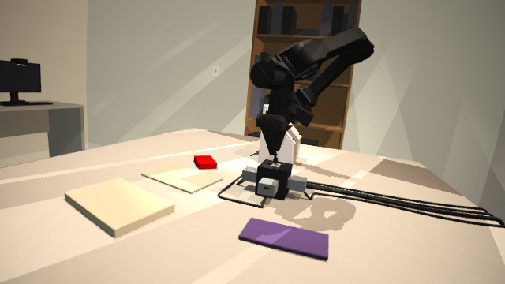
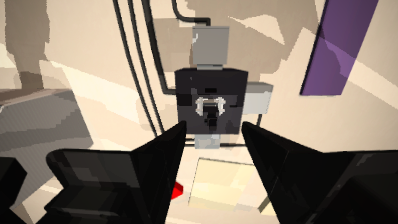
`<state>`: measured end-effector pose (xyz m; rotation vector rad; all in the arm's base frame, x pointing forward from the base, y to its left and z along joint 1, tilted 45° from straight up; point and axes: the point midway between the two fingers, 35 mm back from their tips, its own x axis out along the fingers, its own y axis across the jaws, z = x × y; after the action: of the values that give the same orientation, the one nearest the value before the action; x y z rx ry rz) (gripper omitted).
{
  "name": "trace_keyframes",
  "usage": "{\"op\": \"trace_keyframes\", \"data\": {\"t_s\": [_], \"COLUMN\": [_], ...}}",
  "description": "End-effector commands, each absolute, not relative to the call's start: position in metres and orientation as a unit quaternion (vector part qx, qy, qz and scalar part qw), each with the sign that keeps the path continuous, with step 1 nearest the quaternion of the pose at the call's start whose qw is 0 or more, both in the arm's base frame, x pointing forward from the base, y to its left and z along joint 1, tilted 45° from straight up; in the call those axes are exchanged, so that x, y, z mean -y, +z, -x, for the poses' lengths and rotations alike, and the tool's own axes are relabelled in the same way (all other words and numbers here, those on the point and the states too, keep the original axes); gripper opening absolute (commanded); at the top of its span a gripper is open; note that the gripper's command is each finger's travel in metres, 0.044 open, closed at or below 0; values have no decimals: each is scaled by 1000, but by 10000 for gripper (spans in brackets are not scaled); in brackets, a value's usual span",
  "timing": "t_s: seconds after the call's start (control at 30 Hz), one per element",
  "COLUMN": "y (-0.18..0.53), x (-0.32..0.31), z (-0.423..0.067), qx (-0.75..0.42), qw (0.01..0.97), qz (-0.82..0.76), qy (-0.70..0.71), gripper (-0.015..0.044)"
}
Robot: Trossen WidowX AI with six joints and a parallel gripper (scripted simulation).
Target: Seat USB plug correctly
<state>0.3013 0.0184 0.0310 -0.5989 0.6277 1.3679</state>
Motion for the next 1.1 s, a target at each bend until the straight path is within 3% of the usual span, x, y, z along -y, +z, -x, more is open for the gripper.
{"op": "trace_keyframes", "data": {"t_s": [0.0,0.17,0.27,1.07], "y": [31,31,31,34], "x": [-18,-18,-18,-15], "z": [-301,-301,-301,-301], "qx": [-281,-281,-281,-281], "qw": [689,689,689,689], "qz": [268,268,268,267], "qy": [612,612,612,612], "gripper": [151,20,0,0]}}
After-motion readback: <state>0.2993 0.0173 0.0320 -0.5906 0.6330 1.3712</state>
